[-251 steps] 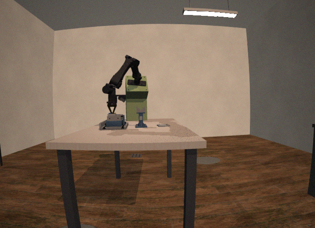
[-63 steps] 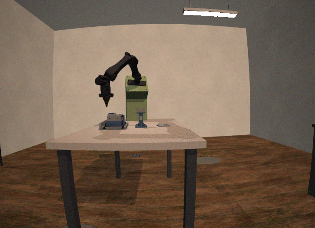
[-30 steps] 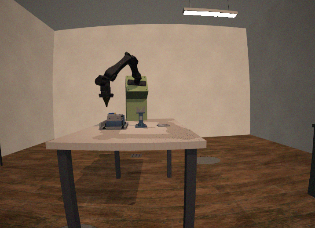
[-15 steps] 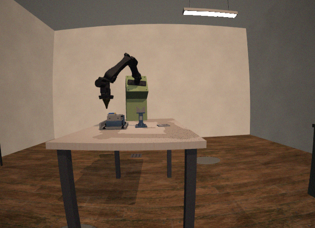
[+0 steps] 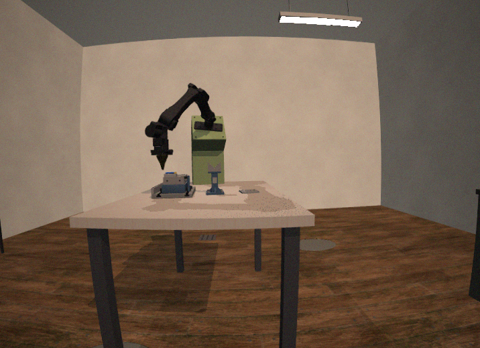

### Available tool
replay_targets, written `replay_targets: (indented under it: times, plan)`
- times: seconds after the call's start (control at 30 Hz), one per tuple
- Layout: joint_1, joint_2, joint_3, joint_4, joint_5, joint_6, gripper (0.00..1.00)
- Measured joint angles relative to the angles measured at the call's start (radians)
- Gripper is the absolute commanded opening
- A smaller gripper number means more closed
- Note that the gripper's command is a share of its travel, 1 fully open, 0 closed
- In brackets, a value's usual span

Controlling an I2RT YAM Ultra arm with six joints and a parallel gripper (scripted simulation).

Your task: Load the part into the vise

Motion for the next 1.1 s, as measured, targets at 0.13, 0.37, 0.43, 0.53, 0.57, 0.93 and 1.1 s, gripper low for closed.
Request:
replay_targets:
  times: [0.13,0.37,0.43,0.53,0.57,0.93,1.1]
  plan:
    - [0.006,0.019,0.006,0.009,0.004,0.005,0.0]
    - [0.014,0.032,0.011,0.018,0.011,0.013,0.0]
    - [0.014,0.033,0.012,0.021,0.012,0.014,0.0]
    - [0.016,0.042,0.022,0.026,0.013,0.016,0.0]
    - [0.016,0.044,0.023,0.027,0.014,0.017,0.0]
    - [0.018,0.047,0.023,0.032,0.015,0.02,0.0]
    - [0.018,0.047,0.023,0.032,0.015,0.02,0.0]
